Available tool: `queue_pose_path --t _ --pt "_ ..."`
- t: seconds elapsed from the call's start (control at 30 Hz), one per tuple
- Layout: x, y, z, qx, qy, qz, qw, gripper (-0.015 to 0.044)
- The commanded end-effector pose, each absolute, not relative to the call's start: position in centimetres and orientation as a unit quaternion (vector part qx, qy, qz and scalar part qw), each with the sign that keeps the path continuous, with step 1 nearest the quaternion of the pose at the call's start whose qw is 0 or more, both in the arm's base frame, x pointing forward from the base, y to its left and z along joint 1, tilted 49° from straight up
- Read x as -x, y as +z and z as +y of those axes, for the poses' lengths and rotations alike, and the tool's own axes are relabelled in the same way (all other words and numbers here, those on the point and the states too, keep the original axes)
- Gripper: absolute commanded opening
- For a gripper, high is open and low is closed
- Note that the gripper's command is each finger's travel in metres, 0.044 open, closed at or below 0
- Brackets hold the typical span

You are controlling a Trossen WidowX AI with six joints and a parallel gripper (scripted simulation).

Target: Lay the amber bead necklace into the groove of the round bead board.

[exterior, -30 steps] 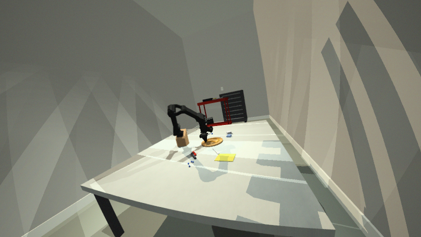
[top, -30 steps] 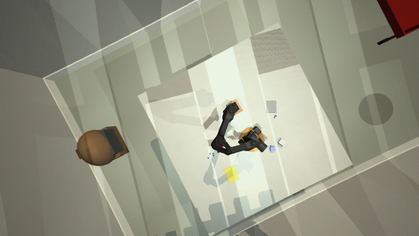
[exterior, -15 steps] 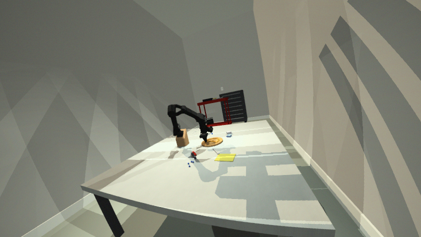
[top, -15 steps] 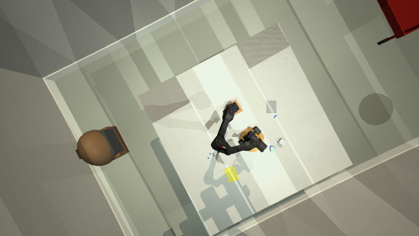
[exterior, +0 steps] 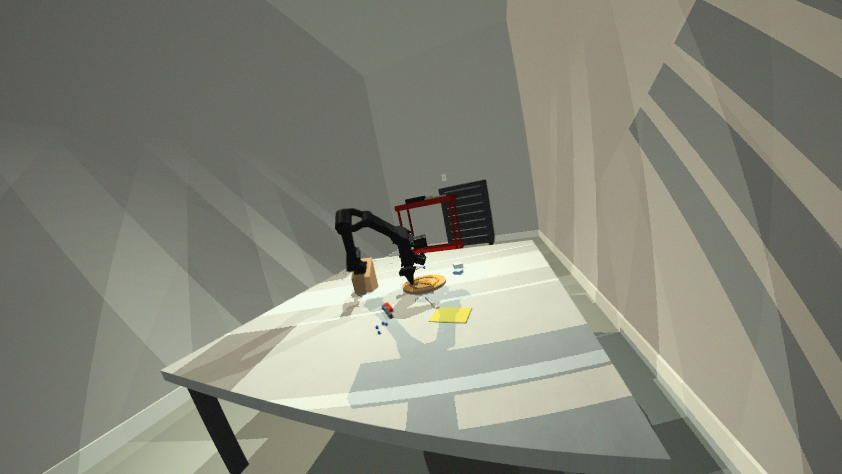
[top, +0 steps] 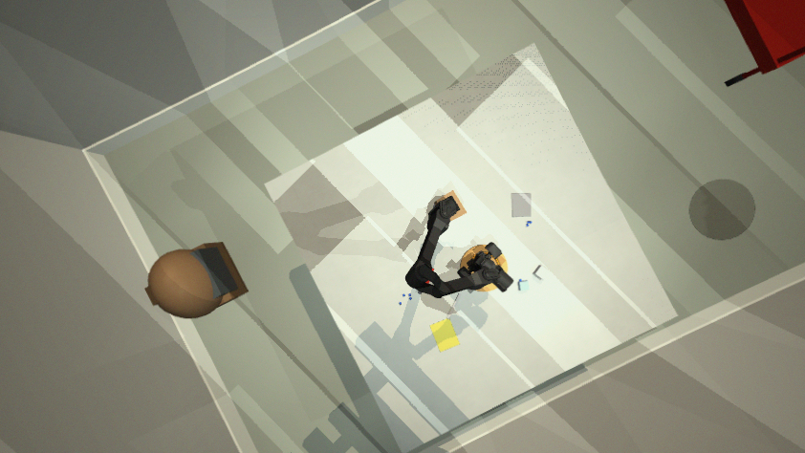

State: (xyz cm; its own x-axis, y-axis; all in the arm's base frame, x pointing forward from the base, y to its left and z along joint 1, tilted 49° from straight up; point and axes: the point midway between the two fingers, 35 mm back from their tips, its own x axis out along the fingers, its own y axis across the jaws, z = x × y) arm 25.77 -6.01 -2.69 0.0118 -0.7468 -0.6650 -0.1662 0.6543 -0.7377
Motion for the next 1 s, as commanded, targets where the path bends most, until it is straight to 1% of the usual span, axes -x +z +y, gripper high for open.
queue_pose_path --t 0.0,0.4,0.57,0.93,0.97 --pt "-25.8 -2.7 -6.0 0.344 -0.233 0.663 0.623 0.0000" --pt "-25.7 -2.2 -5.6 0.347 -0.234 0.662 0.621 0.0000" --pt "-24.9 -1.6 -6.2 0.348 -0.234 0.663 0.621 0.0000" --pt "-24.9 -2.1 -6.8 0.348 -0.234 0.663 0.621 0.0000" --pt "-24.9 -1.9 -6.5 0.345 -0.233 0.663 0.622 0.0026"
